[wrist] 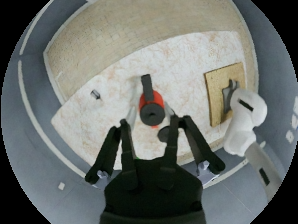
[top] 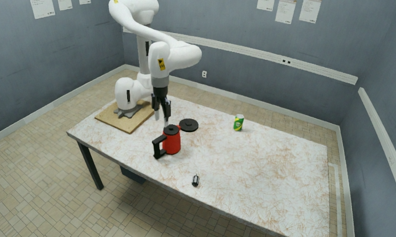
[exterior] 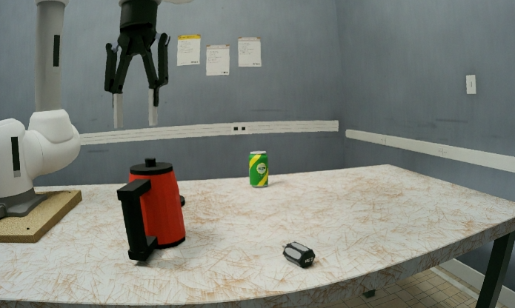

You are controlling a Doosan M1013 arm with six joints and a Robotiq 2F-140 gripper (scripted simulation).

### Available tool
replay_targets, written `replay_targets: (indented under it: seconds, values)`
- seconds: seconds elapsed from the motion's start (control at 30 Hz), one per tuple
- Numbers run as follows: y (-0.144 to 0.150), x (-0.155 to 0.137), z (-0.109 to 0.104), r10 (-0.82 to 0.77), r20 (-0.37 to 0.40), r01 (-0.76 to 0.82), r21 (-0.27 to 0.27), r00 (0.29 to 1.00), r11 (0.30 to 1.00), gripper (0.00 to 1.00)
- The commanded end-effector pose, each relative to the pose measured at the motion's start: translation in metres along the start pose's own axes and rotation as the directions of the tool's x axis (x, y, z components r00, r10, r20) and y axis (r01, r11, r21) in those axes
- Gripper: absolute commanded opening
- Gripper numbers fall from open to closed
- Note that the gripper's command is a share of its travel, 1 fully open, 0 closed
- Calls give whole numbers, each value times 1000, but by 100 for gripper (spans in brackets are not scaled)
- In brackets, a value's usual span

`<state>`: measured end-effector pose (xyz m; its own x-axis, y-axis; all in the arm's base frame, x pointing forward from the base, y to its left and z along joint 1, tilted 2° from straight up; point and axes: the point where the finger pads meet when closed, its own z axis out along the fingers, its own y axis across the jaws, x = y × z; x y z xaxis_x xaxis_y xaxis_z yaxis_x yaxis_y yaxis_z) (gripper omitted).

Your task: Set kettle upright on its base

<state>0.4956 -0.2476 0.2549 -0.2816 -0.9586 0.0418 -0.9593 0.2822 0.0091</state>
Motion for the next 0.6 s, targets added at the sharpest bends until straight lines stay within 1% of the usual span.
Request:
replay_targets:
  seconds: [0.0, 0.23, 0.3, 0.57]
  values:
    - [0, 0, 8, 0, 0, 0, 1, 1000, 1000, 52]
    - [0, 0, 41, 0, 0, 0, 1, 1000, 1000, 52]
    - [0, 0, 41, 0, 0, 0, 1, 1000, 1000, 52]
    - [0, 0, 76, 0, 0, 0, 1, 1000, 1000, 52]
